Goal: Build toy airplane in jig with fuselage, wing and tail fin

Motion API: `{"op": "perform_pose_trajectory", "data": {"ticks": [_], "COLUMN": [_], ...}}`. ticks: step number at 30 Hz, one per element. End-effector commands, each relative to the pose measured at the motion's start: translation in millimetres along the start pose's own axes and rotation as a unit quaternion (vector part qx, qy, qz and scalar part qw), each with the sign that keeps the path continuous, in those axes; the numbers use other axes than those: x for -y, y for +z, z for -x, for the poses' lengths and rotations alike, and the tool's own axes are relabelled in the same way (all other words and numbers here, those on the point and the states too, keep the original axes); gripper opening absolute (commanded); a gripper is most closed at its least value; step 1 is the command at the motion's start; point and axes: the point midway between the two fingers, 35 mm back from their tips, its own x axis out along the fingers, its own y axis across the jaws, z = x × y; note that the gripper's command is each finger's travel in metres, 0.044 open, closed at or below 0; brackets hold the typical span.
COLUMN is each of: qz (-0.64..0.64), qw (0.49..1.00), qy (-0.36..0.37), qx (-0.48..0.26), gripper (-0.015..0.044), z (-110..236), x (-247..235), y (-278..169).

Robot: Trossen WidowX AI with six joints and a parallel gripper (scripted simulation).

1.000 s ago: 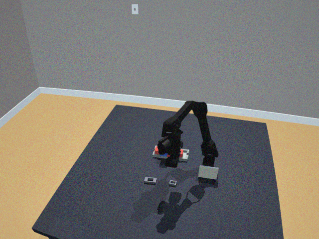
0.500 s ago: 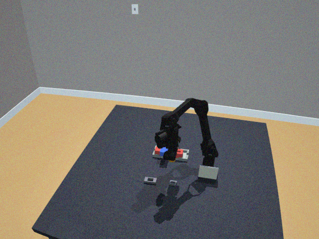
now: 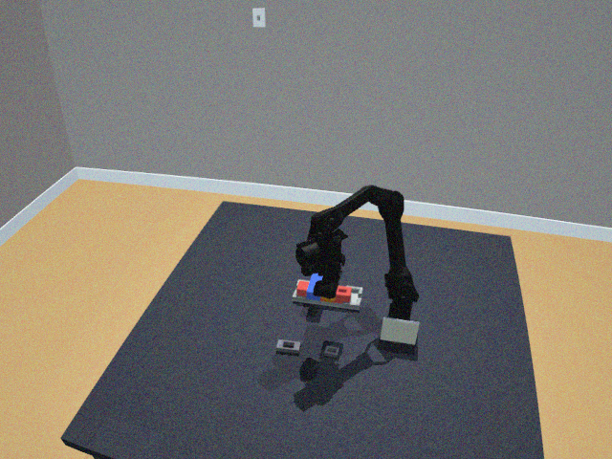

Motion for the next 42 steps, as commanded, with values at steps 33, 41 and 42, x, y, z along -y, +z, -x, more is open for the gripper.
{"op": "perform_pose_trajectory", "data": {"ticks": [33,41,42], "qz": [0.006,0.006,0.006], "qw": [1.000,1.000,1.000], "qy": [-0.015,-0.023,-0.024], "qx": [0.002,0.000,-0.001], "gripper": [0.0000,0.0000,0.0000], "z": [-25.8,-32.8,-33.6], "x": [113.6,136.0,138.2], "y": [-10.6,-19.9,-21.0]}}
